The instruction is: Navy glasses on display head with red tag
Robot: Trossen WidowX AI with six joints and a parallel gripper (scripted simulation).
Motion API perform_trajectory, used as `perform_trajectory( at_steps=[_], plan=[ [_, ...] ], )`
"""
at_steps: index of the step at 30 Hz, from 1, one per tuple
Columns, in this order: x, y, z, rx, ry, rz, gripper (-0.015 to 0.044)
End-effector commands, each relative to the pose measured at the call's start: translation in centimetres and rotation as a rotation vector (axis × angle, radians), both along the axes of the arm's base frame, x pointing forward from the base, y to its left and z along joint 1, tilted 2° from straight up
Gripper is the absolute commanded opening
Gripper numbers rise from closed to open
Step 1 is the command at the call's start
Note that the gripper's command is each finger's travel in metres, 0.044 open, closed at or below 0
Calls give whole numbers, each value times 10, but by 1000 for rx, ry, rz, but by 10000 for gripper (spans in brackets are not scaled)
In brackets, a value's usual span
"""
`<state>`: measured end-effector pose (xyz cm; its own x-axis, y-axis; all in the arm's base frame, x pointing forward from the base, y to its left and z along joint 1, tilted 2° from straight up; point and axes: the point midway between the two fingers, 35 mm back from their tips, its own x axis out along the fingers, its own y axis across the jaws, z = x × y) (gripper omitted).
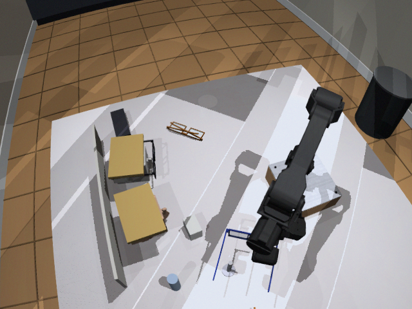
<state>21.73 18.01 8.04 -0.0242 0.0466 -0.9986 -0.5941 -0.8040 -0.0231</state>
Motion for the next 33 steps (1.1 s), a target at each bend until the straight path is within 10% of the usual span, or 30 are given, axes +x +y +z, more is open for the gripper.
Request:
perform_trajectory(
  at_steps=[1, 33],
  plan=[
    [11, -10, 3, 24, 10, -20, 0],
    [78, -125, 19, 243, -3, -211, 0]
  ],
)
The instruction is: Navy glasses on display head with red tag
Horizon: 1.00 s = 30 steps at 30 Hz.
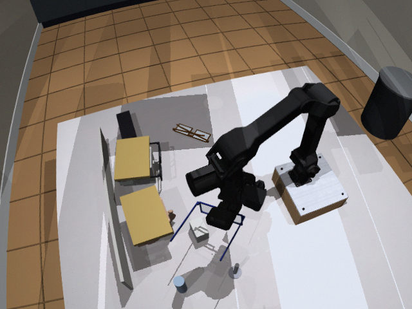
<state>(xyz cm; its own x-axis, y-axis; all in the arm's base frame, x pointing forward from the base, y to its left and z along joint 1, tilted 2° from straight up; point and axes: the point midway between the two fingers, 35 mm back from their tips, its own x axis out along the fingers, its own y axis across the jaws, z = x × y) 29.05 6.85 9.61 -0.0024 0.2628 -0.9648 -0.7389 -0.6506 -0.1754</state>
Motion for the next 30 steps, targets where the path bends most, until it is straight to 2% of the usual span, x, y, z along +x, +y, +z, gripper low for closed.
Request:
perform_trajectory(
  at_steps=[1, 30],
  plan=[
    [6, -17, 4, 32, -16, -22, 0],
    [17, -149, 24, 177, -194, -212, 0]
  ],
)
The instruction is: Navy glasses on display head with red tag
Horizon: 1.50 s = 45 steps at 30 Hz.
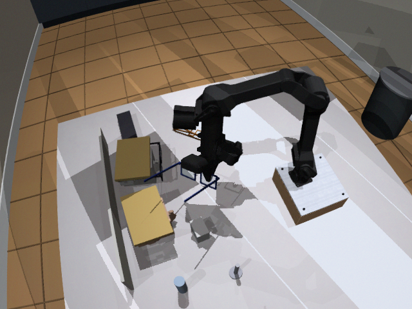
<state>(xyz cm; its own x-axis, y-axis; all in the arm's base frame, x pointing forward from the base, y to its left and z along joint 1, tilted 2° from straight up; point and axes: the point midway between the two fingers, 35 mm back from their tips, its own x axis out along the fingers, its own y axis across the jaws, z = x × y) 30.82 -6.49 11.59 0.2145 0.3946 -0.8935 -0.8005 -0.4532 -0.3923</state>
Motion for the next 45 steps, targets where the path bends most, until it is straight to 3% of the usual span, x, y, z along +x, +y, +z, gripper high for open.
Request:
perform_trajectory(
  at_steps=[1, 20, 39, 45],
  plan=[
    [-2, -20, 5, 15, -39, -26, 0],
    [-30, -109, 20, 31, -209, -166, 0],
    [-85, -191, 38, -29, -394, -313, 0],
    [-87, -191, 37, -30, -386, -321, 0]
  ],
)
